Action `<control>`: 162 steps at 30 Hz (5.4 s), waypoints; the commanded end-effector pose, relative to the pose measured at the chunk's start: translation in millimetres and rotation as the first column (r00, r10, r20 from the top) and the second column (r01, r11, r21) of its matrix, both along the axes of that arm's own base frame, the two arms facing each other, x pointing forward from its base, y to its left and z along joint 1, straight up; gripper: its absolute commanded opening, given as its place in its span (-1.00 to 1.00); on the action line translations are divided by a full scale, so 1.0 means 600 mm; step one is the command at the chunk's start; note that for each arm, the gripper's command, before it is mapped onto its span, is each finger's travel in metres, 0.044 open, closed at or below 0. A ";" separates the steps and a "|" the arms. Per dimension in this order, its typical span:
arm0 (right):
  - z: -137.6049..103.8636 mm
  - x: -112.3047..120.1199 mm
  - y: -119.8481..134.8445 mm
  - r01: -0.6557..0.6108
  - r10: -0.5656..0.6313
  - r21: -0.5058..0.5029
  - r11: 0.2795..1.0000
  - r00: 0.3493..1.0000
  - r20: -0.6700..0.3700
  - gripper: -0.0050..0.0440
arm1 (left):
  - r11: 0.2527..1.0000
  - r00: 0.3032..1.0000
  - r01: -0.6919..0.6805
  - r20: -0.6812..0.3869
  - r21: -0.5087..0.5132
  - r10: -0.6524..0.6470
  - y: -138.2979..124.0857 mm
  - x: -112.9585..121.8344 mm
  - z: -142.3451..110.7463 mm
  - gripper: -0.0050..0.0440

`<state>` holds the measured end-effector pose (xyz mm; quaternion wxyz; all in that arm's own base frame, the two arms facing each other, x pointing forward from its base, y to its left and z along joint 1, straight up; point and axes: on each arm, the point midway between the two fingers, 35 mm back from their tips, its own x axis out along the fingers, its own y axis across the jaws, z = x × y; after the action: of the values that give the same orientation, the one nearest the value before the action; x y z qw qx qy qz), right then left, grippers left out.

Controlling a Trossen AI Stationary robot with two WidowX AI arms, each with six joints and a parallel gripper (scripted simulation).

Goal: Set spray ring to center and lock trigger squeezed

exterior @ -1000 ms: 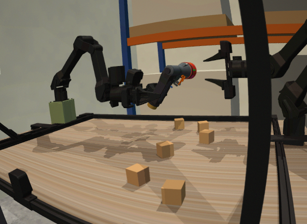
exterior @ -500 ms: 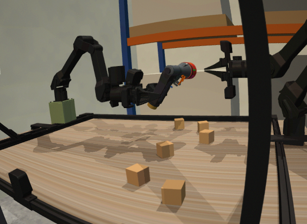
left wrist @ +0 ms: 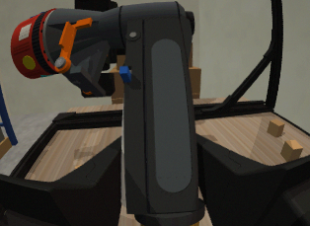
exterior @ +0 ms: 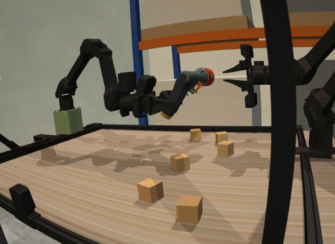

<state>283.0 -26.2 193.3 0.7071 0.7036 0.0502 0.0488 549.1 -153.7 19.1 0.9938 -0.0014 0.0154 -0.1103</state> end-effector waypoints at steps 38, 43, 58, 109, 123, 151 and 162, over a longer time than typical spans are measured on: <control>0.001 0.000 -0.001 -0.001 0.001 0.000 1.000 1.000 0.000 -0.80 | 1.000 1.000 -0.001 0.031 -0.001 0.001 -0.001 0.005 0.018 -0.80; -0.001 0.000 -0.001 0.002 -0.002 0.001 1.000 1.000 -0.003 -0.50 | 1.000 1.000 -0.001 0.031 -0.001 0.001 -0.001 0.005 0.018 -0.80; 0.000 0.000 -0.001 0.001 -0.001 0.001 1.000 1.000 -0.004 0.38 | 1.000 1.000 -0.001 0.031 -0.001 0.001 -0.001 0.005 0.018 -0.80; -0.022 -0.043 0.033 0.000 0.000 -0.007 1.000 1.000 0.000 -0.80 | 1.000 1.000 -0.001 0.031 -0.001 0.001 -0.001 0.005 0.018 -0.80; -0.042 -0.064 0.048 0.003 -0.003 -0.018 1.000 1.000 0.004 -0.80 | 1.000 1.000 -0.001 0.031 -0.001 0.001 -0.001 0.005 0.018 -0.80; -0.020 -0.010 0.049 0.013 -0.013 -0.060 0.998 1.000 0.003 -0.80 | 1.000 1.000 -0.001 0.031 -0.001 0.001 -0.001 0.005 0.018 -0.80; -0.019 0.015 0.052 0.010 -0.010 -0.049 0.999 1.000 0.003 -0.80 | 1.000 1.000 -0.001 0.031 -0.001 0.001 -0.001 0.005 0.018 -0.80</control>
<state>285.5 4.6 177.5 0.7270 0.6834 0.0506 0.0421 549.2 -154.0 19.7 0.9938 -0.0013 0.0148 -0.1106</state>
